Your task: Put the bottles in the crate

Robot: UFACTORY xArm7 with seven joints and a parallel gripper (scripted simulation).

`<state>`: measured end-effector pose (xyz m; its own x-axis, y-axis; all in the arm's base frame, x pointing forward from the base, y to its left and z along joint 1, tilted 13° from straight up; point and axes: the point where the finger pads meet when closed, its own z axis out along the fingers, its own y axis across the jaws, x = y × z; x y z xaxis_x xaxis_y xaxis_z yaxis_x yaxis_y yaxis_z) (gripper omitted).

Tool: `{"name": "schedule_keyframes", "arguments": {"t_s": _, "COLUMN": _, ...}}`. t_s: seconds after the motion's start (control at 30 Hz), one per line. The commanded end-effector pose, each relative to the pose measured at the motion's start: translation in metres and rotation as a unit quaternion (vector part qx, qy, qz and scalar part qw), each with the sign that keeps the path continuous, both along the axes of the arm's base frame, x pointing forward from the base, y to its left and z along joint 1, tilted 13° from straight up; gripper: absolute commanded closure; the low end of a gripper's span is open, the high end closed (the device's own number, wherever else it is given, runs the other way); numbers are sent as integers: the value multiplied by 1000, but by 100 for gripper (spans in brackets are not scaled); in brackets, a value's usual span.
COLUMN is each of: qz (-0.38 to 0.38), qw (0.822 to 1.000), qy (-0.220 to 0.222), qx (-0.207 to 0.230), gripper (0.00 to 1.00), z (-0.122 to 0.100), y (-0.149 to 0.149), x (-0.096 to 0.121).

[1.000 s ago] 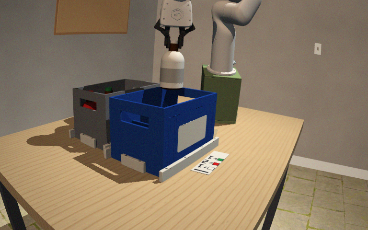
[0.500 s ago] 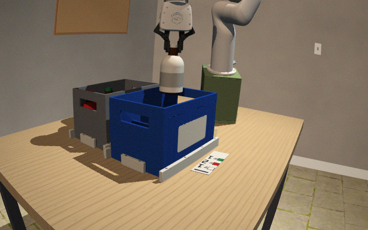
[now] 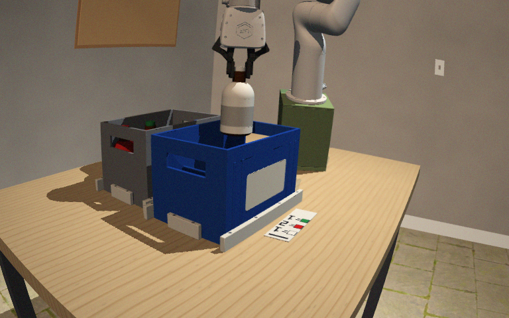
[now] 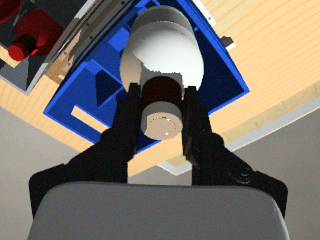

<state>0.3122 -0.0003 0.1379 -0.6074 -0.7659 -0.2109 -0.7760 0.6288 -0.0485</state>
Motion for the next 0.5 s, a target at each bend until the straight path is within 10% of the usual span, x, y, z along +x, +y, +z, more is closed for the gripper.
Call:
{"name": "schedule_keyframes", "arguments": {"t_s": 0.0, "qz": 0, "qw": 1000, "qy": -2, "qx": 0, "gripper": 100, "z": -2, "y": 0, "x": 2}}
{"name": "schedule_keyframes", "arguments": {"t_s": 0.47, "qz": 0, "qw": 1000, "qy": -2, "qx": 0, "gripper": 100, "z": -14, "y": 2, "x": 4}}
